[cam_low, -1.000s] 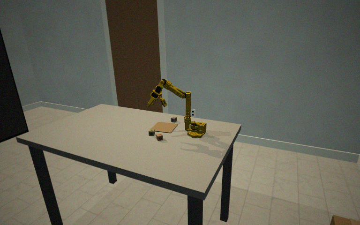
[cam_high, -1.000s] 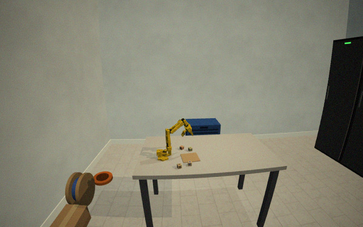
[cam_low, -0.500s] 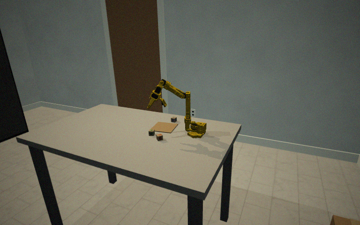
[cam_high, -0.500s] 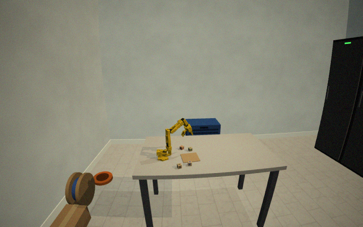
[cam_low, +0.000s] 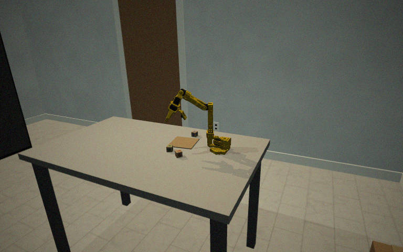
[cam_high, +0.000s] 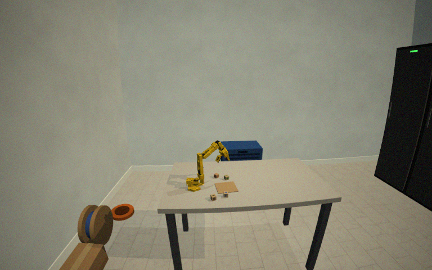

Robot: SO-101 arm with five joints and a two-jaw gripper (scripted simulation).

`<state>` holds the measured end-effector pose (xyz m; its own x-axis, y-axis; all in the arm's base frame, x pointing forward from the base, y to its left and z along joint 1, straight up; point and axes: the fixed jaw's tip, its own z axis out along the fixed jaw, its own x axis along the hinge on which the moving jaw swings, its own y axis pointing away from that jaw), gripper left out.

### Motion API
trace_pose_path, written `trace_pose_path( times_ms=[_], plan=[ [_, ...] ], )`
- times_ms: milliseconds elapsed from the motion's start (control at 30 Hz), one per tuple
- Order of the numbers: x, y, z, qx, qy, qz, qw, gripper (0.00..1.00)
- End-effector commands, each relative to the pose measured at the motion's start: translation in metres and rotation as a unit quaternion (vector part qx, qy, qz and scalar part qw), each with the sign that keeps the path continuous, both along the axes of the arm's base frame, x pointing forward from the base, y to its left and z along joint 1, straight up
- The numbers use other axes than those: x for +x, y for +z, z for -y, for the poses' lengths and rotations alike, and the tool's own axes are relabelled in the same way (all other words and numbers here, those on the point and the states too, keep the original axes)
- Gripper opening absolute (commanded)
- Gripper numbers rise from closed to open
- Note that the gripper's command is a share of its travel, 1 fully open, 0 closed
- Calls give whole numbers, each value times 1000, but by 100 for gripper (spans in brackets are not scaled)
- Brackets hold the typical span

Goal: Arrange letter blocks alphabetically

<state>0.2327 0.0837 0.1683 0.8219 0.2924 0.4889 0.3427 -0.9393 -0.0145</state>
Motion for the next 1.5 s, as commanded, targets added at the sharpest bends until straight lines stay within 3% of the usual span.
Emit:
trace_pose_path(
  times_ms=[0, 167, 367, 433, 633, 767, 1467],
  plan=[
    [0, 21, -2, 18, 6, 48, 999, 35],
    [4, 5, -4, 5, 6, 15, 1000, 35],
    [10, -33, -6, -26, 7, -63, 998, 35],
    [10, -33, -6, -26, 7, -63, 998, 35],
    [9, -71, -6, -57, 7, -141, 988, 35],
    [8, -86, -5, -69, 7, -170, 983, 35],
    [7, -90, -5, -72, 7, -178, 981, 35]
  ],
)
